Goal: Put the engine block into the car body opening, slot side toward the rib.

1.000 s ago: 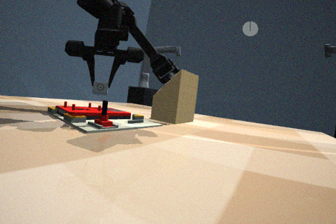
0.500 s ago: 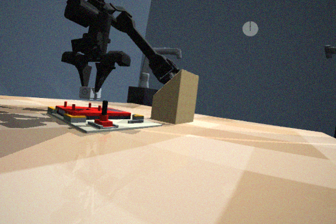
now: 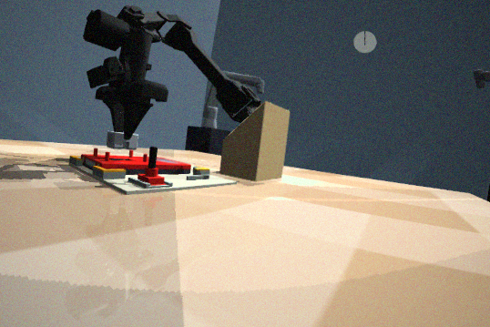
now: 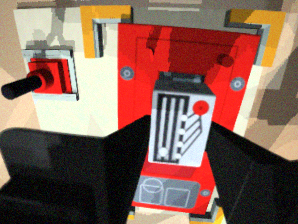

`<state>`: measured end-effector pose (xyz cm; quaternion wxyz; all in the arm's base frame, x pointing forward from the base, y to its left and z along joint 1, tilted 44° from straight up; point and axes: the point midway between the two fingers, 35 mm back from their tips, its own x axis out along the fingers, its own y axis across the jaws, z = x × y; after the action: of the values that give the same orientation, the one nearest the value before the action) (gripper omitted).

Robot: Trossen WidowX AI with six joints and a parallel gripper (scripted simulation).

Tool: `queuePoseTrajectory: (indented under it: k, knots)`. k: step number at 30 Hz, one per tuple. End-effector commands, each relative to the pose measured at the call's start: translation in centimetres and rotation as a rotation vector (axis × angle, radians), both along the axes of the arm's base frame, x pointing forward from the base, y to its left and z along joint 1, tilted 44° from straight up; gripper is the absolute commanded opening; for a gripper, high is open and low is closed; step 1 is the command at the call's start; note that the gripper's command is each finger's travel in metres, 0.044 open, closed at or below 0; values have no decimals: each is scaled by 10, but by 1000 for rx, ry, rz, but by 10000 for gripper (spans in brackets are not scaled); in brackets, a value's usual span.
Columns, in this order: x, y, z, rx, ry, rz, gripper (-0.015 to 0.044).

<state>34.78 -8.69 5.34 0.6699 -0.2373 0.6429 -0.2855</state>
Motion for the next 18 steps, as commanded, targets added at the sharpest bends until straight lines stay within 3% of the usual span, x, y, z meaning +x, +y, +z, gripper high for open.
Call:
queuePoseTrajectory:
  k: [1,3,18]
  knots:
    - [0,-1,1,-2,-34,-31,105]
    - [0,-1,1,-2,-39,-37,157]
    - [0,-1,1,-3,-11,-7,160]
